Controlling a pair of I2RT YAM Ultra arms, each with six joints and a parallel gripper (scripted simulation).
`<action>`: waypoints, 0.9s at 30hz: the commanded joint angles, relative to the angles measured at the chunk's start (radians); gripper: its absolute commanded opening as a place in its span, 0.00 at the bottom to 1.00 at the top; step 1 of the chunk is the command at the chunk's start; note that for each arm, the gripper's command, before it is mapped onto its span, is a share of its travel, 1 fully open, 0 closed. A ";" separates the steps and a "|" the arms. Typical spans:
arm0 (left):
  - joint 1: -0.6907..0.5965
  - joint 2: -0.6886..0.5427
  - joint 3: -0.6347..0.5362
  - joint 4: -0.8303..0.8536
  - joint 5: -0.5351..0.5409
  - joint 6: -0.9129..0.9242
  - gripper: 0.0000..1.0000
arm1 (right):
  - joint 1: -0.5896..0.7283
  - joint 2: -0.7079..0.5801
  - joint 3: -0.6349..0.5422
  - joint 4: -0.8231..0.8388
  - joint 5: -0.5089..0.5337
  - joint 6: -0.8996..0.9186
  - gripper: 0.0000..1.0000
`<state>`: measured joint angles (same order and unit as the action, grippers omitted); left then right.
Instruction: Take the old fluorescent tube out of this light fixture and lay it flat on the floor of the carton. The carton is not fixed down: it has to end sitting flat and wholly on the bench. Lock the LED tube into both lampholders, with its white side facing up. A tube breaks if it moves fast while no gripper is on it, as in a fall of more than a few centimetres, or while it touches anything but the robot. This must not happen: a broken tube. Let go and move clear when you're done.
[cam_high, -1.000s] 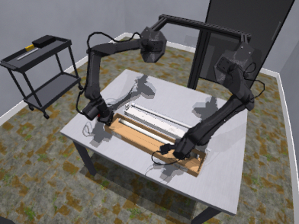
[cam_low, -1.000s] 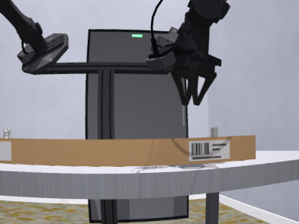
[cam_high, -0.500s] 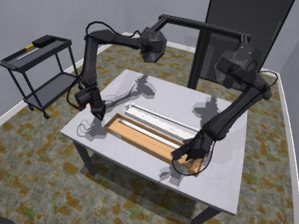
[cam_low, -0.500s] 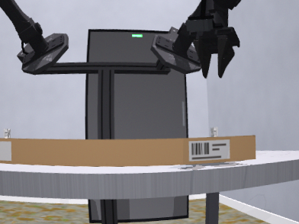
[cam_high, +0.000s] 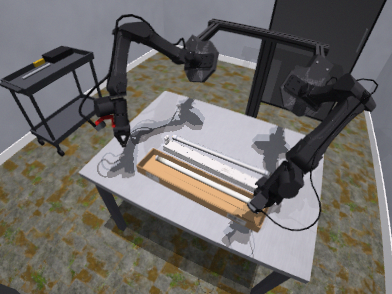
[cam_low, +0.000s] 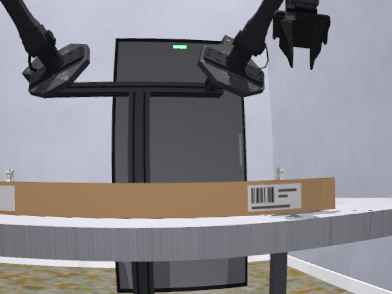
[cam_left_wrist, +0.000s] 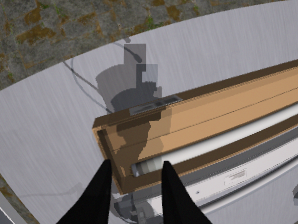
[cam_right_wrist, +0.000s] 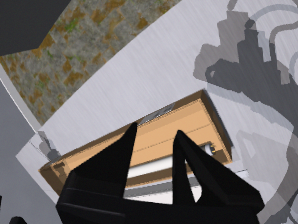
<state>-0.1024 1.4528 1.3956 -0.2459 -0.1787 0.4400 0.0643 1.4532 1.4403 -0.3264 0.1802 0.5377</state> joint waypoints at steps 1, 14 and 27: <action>0.017 -0.107 -0.050 0.080 0.065 -0.119 0.32 | -0.009 -0.103 -0.057 0.099 -0.042 -0.147 0.32; 0.084 -0.382 -0.310 0.255 0.190 -0.427 0.32 | -0.063 -0.383 -0.347 0.338 -0.182 -0.530 0.32; 0.108 -0.429 -0.315 0.287 0.194 -0.429 0.32 | -0.051 -0.397 -0.370 0.359 -0.208 -0.531 0.32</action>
<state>-0.0029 1.0298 1.0397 0.0139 -0.0002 0.0021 -0.0074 1.0367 1.0401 0.0170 -0.0132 -0.0002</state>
